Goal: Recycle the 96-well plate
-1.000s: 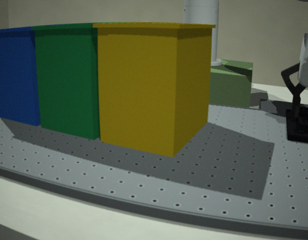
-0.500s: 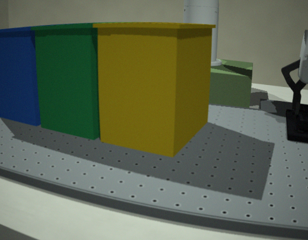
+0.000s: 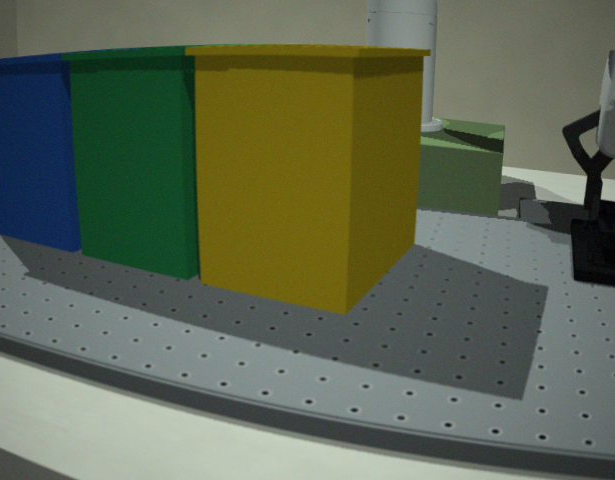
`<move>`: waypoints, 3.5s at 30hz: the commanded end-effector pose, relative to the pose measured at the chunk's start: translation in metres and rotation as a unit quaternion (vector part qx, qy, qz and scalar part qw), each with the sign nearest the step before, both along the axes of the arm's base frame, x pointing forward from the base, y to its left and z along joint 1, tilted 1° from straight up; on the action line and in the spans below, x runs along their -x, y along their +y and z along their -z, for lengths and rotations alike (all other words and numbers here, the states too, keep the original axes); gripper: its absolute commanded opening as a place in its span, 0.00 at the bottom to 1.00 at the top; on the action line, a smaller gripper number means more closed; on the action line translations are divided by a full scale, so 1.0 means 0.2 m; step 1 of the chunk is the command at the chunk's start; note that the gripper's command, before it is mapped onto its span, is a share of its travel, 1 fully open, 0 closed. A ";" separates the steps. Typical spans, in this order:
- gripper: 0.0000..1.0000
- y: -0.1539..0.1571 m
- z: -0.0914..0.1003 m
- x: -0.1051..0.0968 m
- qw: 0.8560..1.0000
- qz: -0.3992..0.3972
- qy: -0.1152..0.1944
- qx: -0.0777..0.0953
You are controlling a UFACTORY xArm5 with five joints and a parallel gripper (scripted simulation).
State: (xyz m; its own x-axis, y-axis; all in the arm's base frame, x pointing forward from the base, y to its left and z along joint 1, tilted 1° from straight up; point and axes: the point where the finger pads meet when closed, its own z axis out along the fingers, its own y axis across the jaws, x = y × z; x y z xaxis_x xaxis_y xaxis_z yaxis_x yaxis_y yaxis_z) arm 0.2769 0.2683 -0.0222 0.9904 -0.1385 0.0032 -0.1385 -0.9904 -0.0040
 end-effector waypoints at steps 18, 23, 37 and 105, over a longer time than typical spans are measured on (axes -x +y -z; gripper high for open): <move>0.00 0.00 -0.06 -0.01 1.000 0.000 -0.001 -0.001; 0.00 0.00 -0.11 -0.01 1.000 0.000 -0.001 -0.001; 0.00 0.00 -0.21 -0.01 1.000 0.000 -0.001 -0.001; 0.00 -0.01 -0.71 -0.01 1.000 0.000 -0.001 -0.001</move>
